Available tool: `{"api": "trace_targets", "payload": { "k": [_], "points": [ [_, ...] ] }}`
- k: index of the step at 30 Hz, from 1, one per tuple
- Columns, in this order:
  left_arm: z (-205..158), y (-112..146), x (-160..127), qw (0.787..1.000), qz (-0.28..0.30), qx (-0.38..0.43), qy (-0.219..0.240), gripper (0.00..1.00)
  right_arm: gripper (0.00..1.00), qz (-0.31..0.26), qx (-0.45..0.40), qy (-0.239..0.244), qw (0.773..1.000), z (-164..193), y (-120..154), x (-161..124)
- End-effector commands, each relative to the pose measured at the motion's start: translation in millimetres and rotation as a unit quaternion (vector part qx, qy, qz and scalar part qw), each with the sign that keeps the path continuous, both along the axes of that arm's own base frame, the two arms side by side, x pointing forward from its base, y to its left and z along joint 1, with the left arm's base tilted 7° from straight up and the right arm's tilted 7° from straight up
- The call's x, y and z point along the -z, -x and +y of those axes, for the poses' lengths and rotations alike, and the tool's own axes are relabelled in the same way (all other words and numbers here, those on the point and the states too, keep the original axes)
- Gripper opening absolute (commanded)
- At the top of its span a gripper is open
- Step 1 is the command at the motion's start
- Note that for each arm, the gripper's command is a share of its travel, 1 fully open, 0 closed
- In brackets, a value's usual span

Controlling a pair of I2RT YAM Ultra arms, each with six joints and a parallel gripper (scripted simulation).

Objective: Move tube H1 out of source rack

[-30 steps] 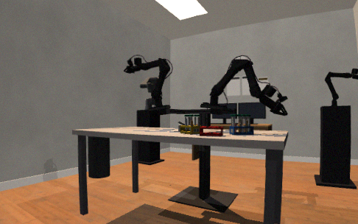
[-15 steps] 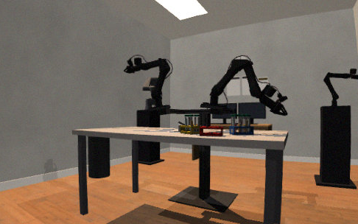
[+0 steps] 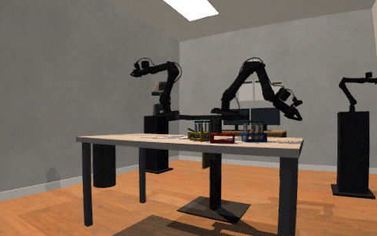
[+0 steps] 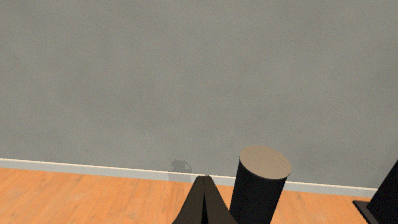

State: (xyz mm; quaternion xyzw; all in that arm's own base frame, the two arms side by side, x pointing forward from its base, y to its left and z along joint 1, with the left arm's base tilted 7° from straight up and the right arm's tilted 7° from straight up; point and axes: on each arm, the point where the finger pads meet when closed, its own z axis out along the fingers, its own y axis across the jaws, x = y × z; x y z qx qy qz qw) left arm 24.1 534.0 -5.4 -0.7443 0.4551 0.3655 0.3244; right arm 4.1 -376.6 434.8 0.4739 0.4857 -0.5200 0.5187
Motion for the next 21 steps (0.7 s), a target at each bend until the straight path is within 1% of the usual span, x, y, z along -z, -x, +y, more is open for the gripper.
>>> {"api": "trace_targets", "payload": {
  "k": [1, 3, 14, 18, 20, 21],
  "points": [
    [8, -15, -45, 0.999, 0.004, 0.036, -0.011, 0.30, 0.00, -0.007, 0.011, 0.014, 1.000, 13, 7, -20],
    [8, -15, -45, 0.999, 0.004, 0.036, -0.011, 0.30, 0.00, -0.007, 0.011, 0.014, 1.000, 13, 7, -20],
    [-4, -31, -96, 1.000, 0.002, 0.025, -0.013, 0.30, 0.00, -0.007, 0.011, 0.014, 1.000, 13, 7, -20],
    [-11, -53, -98, 0.996, 0.021, 0.088, 0.021, 0.30, 0.00, -0.007, 0.011, 0.014, 1.000, 13, 7, -20],
    [-11, -53, -98, 0.996, 0.021, 0.088, 0.021, 0.30, 0.00, -0.007, 0.011, 0.014, 1.000, 13, 7, -20],
    [-13, -58, -99, 0.996, 0.020, 0.088, 0.022, 0.30, 0.00, -0.007, 0.011, 0.014, 1.000, 13, 7, -20]
  ]
}}
